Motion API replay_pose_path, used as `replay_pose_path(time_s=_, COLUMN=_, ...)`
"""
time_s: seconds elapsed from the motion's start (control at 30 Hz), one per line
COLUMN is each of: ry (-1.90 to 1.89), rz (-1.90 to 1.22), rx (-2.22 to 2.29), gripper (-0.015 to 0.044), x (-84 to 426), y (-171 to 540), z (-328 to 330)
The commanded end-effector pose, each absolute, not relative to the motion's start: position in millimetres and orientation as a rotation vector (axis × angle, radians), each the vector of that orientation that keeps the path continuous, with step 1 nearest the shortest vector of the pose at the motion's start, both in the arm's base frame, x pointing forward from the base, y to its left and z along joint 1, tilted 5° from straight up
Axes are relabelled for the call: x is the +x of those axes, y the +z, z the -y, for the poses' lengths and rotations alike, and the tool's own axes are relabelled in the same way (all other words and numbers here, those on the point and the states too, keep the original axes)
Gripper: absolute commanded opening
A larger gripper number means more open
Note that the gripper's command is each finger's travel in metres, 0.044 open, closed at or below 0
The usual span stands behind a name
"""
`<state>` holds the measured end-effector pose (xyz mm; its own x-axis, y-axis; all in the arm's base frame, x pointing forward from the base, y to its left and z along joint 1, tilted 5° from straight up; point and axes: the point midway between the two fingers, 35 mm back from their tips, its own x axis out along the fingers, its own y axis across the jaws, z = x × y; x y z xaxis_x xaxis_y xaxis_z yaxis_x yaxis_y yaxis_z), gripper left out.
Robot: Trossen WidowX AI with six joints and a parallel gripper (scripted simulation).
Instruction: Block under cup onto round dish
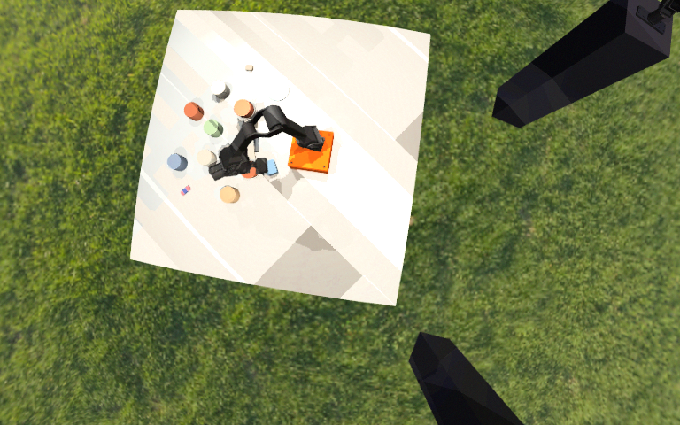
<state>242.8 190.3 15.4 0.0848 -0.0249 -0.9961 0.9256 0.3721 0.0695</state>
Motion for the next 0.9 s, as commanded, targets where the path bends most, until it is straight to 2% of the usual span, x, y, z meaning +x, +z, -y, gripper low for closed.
replay_pose_path(time_s=0.0, ry=-0.887, rz=-1.278, rx=0.930, gripper=0.0210, x=243, y=16, z=-190)
replay_pose_path(time_s=0.27, ry=-0.887, rz=-1.278, rx=0.930, gripper=0.0000, x=244, y=24, z=-192)
replay_pose_path(time_s=0.87, ry=-0.887, rz=-1.278, rx=0.931, gripper=0.0000, x=245, y=46, z=-195)
